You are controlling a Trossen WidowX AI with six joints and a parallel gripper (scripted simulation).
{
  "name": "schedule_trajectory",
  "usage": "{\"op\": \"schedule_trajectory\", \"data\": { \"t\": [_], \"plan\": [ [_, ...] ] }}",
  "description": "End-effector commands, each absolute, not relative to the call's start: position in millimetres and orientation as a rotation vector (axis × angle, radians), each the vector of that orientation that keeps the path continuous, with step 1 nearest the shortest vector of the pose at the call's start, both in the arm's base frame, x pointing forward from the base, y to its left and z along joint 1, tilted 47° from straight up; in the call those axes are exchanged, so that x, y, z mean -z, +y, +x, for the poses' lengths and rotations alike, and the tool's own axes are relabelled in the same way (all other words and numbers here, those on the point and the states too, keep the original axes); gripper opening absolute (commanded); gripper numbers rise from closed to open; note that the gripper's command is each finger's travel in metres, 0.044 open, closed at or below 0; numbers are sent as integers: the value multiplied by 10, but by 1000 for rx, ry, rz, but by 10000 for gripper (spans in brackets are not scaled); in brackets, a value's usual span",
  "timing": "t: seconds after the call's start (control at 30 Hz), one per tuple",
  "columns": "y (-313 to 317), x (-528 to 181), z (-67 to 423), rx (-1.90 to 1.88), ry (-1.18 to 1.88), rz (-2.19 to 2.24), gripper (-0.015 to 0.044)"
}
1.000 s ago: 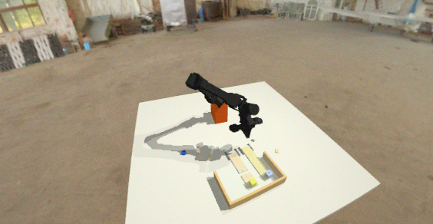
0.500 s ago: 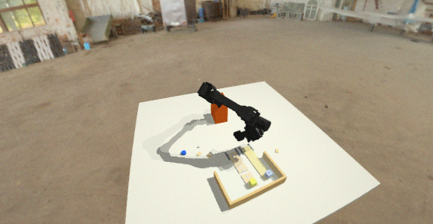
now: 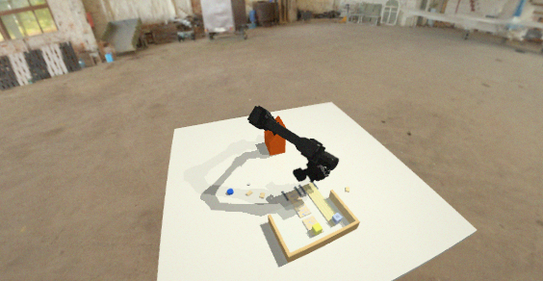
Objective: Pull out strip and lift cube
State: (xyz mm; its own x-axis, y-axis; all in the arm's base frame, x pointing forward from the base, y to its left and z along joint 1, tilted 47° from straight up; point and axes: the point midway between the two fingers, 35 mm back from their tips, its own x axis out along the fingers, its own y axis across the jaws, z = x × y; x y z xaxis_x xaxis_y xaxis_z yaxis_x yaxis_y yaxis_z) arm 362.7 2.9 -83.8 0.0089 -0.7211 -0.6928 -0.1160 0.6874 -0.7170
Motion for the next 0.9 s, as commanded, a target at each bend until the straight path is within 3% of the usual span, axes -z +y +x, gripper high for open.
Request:
{"op": "schedule_trajectory", "data": {
  "t": [0.0,0.87],
  "plan": [
    [-17,877,3618,542,1514,-733,0],
    [-331,1110,3606,546,1514,-736,0]
  ]
}}
